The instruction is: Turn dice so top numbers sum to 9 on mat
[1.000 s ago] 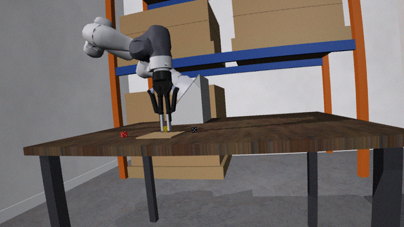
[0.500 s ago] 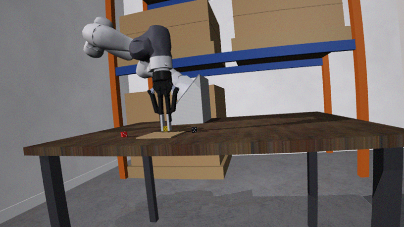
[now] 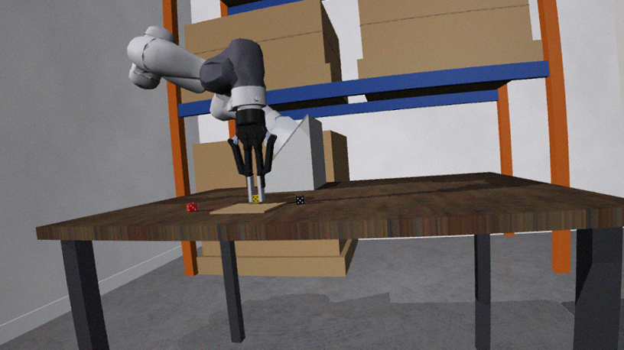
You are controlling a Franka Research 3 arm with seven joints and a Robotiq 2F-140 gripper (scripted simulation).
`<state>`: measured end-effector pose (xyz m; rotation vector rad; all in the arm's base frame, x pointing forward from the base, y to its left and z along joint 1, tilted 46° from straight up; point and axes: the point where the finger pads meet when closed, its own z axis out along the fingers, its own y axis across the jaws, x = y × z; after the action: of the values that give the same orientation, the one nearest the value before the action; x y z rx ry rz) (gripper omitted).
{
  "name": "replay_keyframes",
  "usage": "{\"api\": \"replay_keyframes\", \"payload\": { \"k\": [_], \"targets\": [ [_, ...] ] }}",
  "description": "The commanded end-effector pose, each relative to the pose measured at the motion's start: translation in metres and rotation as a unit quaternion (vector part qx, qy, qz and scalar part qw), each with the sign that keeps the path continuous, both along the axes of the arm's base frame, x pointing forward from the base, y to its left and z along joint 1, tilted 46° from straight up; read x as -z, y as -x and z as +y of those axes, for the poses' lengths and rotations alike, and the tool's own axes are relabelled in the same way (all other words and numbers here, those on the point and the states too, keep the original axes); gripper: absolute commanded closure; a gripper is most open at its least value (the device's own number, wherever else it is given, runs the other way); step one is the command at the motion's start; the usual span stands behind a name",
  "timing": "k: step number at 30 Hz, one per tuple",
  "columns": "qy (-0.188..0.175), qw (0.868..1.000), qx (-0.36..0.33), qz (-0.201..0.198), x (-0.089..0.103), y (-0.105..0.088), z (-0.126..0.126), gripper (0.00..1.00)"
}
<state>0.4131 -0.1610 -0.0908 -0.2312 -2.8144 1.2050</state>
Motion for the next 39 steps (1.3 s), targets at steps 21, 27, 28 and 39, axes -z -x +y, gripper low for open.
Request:
{"api": "replay_keyframes", "payload": {
  "k": [21,27,28,39],
  "targets": [
    [-0.001,1.000,0.000,-0.002,0.0030,-0.0008,-0.0011,0.91],
    [-0.001,1.000,0.000,-0.002,0.0034,-0.0007,-0.0014,0.91],
    [-0.001,1.000,0.000,-0.002,0.0034,-0.0007,-0.0015,0.91],
    [-0.001,1.000,0.000,-0.002,0.0034,-0.0007,-0.0015,0.91]
  ]
}}
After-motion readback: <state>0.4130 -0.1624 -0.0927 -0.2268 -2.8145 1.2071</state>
